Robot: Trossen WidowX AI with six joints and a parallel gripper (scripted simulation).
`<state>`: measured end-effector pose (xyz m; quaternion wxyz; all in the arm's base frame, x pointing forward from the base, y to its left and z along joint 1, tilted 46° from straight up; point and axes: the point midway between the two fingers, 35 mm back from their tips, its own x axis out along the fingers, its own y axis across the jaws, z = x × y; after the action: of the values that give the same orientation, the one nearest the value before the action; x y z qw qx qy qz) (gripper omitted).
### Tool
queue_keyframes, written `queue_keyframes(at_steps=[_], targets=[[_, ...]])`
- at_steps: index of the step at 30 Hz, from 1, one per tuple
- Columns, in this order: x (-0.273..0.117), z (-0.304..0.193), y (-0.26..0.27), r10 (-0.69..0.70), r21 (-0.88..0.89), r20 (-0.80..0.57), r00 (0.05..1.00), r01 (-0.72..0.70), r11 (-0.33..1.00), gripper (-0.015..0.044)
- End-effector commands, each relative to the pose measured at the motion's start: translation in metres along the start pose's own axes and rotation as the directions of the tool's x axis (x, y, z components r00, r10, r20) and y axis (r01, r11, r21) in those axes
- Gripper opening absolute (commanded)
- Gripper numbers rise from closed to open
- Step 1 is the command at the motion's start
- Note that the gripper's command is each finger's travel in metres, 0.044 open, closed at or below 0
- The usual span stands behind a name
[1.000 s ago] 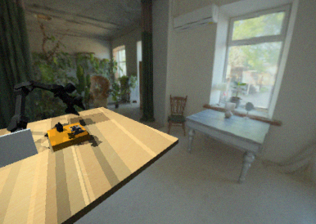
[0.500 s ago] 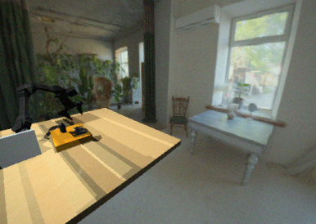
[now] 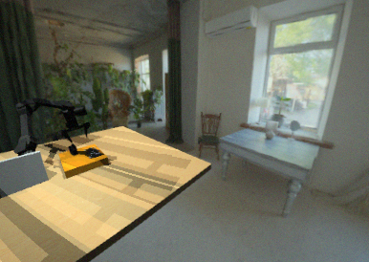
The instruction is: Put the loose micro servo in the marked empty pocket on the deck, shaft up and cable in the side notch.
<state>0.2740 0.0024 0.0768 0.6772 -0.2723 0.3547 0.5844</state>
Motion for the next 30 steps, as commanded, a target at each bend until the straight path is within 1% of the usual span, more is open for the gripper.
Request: queue_keyframes(at_steps=[1, 10, 16, 23, 30], targets=[[0.0, 0.015, 0.018, 0.062, -0.124, 0.041, 0.997, -0.056, 0.991, 0.044], [-0.005, 0.04, 0.051, 0.172, -0.355, 0.114, 0.979, -0.121, 0.927, 0.044], [-0.004, 0.041, 0.052, 0.174, -0.36, 0.115, 0.978, -0.122, 0.925, 0.044], [0.019, 0.044, 0.056, 0.173, -0.36, 0.116, 0.978, -0.121, 0.925, 0.044], [0.024, 0.044, 0.057, 0.173, -0.36, 0.116, 0.978, -0.121, 0.925, 0.044]])
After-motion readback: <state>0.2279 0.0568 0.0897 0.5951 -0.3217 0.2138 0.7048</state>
